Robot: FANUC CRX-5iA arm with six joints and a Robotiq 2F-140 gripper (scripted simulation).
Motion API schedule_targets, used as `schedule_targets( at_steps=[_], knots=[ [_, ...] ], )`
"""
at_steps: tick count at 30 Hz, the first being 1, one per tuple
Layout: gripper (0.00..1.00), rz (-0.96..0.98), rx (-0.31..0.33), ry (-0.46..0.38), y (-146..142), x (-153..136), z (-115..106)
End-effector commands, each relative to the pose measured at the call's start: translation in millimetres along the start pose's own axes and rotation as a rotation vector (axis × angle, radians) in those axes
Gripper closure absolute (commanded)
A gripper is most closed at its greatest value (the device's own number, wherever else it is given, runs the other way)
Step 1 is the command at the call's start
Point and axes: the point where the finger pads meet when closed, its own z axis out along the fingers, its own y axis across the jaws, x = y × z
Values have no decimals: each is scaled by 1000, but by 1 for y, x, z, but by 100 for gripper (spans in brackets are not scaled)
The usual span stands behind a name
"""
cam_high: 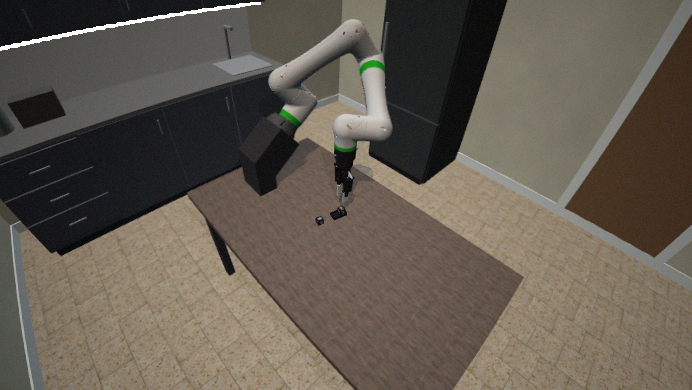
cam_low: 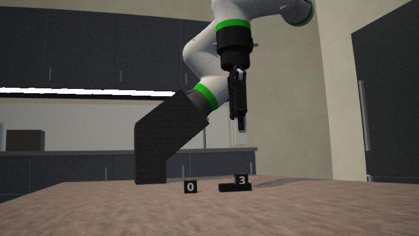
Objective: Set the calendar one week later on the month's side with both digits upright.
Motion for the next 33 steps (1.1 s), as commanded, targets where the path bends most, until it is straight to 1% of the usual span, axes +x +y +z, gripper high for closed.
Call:
schedule_targets(
  at_steps=[1, 2, 24, 29, 33],
  knots=[
    [72, 0, 0, 0, 0, 0, -1],
    [0, 0, 0, 0, 0, 0, -1],
    [0, 6, 0, 0, 0, 0, -1],
    [0, 40, 1, 0, 0, 2, -1],
    [0, 164, 1, 1, -1, 6, -1]
  ],
)
